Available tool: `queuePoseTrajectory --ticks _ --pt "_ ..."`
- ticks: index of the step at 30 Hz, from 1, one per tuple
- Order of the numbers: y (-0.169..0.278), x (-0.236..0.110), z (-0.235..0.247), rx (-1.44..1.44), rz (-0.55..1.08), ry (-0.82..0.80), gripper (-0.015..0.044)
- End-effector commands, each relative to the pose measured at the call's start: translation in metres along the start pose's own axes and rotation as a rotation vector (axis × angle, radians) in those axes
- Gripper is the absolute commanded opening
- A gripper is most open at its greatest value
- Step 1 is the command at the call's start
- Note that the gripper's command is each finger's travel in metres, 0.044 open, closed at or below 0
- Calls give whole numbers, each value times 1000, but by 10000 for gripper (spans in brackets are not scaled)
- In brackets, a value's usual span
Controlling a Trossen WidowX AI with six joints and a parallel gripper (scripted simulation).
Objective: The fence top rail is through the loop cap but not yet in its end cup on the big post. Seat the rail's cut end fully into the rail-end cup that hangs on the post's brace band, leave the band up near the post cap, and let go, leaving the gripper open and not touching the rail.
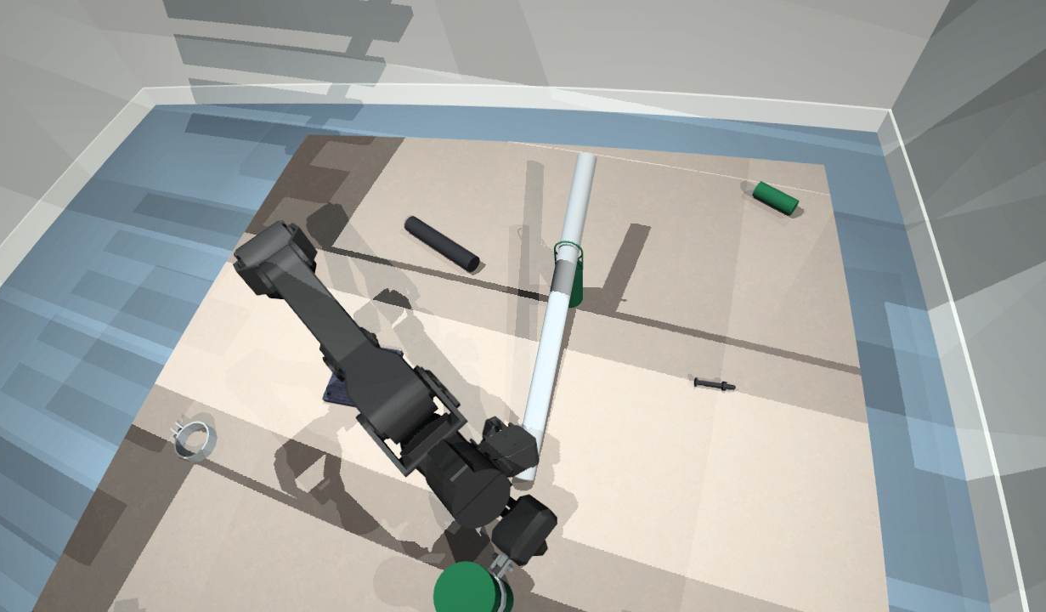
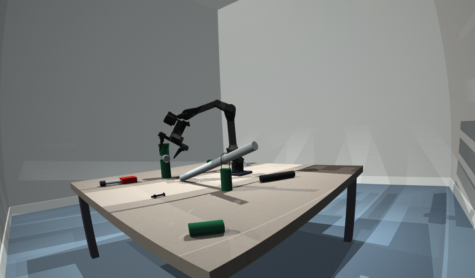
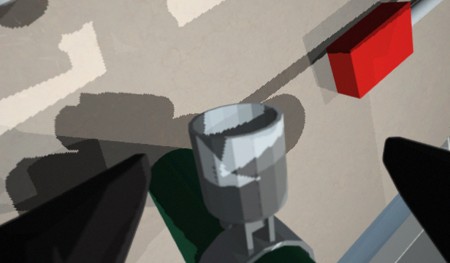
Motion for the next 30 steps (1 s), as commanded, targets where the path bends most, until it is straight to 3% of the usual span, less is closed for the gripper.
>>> queuePoseTrajectory --ticks 1,30 --pt "-1 11 3 -3 -6 -10 440" --pt "-2 52 5 -3 -6 -9 440"
Point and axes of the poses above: the point midway between the two fingers, 35 mm back from their tips, its own x axis out along the fingers, its own z axis across the jaws, y = z × x, the point moved 1 cm from there along -x, back along the fingers, and after that the axes turned 14 degrees about -x, right-handed, at the moved point
